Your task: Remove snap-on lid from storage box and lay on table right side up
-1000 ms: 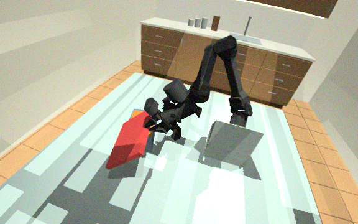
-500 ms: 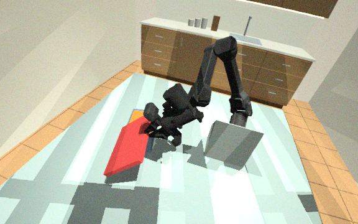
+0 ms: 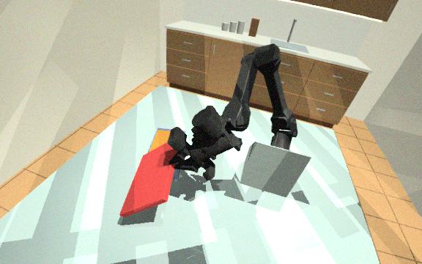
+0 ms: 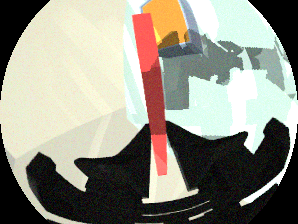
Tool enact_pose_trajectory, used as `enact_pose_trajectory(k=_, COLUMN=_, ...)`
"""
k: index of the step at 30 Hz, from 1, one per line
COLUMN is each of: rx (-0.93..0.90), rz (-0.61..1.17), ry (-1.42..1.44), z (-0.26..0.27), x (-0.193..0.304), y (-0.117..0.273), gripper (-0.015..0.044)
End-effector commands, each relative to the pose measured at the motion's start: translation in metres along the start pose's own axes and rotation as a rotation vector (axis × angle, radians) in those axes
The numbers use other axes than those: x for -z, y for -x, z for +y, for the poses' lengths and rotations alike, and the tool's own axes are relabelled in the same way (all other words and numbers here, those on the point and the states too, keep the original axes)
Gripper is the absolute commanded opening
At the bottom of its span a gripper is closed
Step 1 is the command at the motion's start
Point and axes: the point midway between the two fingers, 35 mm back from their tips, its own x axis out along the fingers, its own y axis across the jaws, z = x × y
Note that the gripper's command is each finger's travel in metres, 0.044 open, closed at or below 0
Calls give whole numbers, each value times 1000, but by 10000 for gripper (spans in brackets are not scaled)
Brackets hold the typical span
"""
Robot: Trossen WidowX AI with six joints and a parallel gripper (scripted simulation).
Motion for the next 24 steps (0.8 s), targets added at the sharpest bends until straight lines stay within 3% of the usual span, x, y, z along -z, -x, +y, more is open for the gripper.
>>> enact_pose_trajectory(k=1, rx=-19, rz=1, ry=-19, z=8, x=10, y=4, gripper=0)
enact_pose_trajectory(k=24, rx=-20, rz=4, ry=-22, z=6, x=55, y=9, gripper=0)
